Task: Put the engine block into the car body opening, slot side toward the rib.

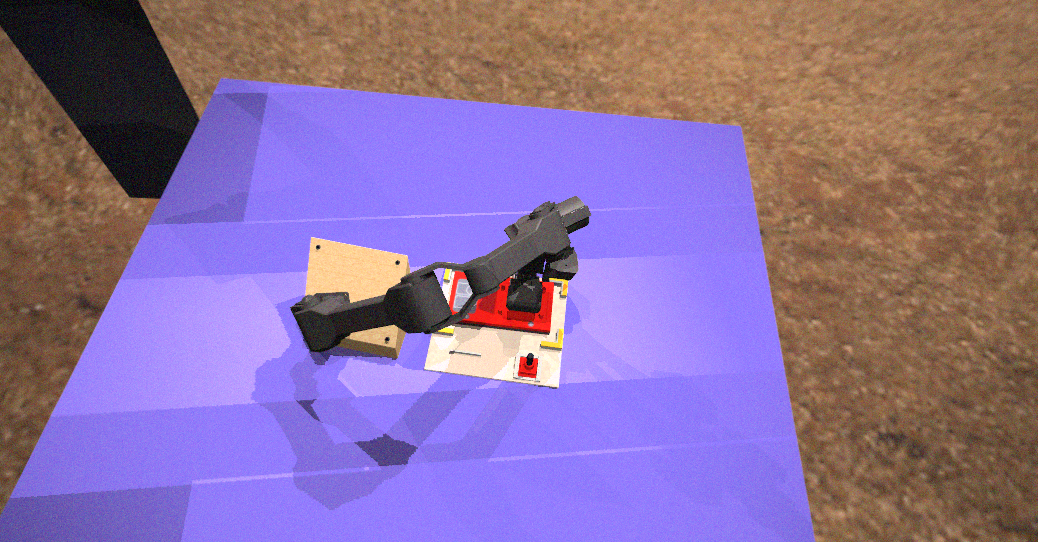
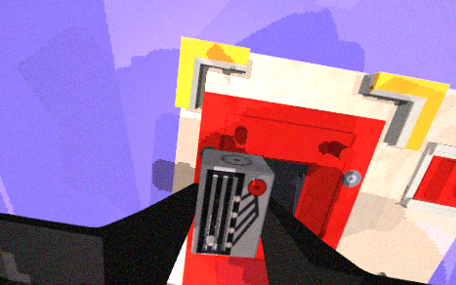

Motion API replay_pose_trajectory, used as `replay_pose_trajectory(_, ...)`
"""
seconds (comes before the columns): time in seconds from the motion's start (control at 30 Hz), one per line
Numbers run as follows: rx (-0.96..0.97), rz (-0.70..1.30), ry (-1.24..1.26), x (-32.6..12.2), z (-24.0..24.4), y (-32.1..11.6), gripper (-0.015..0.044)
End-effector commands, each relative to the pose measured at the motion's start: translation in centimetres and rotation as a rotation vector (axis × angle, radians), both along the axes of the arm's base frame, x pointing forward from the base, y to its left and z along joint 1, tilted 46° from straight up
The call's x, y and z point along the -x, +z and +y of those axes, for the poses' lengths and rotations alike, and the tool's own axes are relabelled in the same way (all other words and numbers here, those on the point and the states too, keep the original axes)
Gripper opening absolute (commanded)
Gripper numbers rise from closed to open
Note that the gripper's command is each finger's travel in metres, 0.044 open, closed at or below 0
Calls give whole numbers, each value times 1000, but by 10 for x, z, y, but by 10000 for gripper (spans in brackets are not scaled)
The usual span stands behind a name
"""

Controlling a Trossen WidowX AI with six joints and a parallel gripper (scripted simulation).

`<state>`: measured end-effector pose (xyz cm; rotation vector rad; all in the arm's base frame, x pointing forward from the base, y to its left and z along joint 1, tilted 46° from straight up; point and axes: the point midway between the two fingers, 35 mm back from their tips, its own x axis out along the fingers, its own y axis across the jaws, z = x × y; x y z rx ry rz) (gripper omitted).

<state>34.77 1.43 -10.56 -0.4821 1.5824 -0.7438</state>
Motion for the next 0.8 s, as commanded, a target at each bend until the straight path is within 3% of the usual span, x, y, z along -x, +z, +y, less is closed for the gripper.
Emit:
replay_pose_trajectory(0.0, 0, 0, 0, 0, 0, 0, 26)
replay_pose_trajectory(0.53, 0, 0, 0, 0, 0, 0, 440)
replay_pose_trajectory(0.77, 5, 5, 1, -1, 4, 4, 440)
